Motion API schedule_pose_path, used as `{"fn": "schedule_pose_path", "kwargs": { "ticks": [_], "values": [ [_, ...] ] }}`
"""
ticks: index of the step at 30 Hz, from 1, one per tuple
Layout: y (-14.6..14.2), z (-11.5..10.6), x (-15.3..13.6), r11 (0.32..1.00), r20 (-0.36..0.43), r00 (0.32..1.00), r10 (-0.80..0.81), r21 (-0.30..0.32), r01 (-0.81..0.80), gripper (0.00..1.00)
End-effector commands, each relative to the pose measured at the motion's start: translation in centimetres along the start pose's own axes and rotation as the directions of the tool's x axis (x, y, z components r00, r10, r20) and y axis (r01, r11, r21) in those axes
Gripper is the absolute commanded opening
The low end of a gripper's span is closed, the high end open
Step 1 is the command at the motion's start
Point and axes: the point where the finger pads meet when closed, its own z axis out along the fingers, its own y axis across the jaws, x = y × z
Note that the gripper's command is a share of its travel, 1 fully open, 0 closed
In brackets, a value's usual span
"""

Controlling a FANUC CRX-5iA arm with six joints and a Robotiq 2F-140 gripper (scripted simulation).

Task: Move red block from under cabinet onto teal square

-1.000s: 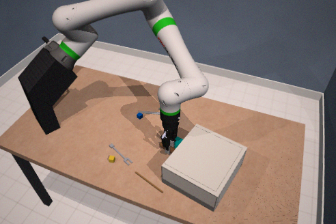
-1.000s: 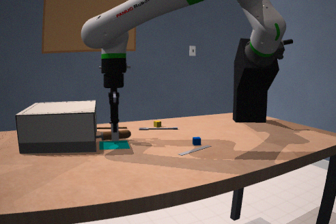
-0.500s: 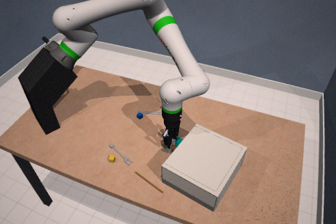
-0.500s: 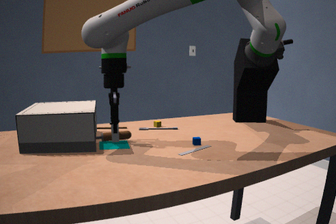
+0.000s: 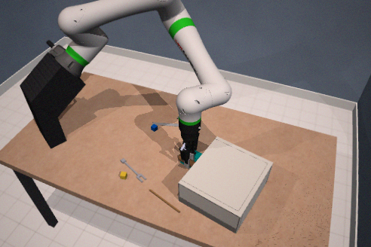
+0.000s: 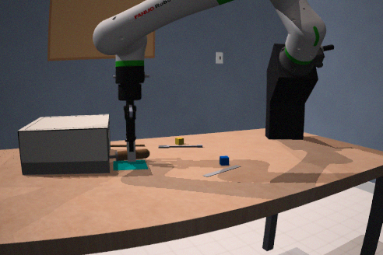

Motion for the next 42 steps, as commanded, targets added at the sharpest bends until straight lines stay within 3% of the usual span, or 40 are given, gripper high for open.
{"fn": "schedule_pose_path", "kwargs": {
  "ticks": [1, 42],
  "values": [
    [0.01, -0.03, 0.02, 1.0, 0.0, 1.0, 0.0, 0.0, 0.0, 0.0],
    [0.01, -0.03, -0.49, 1.0, 0.0, 1.0, 0.0, 0.0, 0.0, 0.0]
  ]
}}
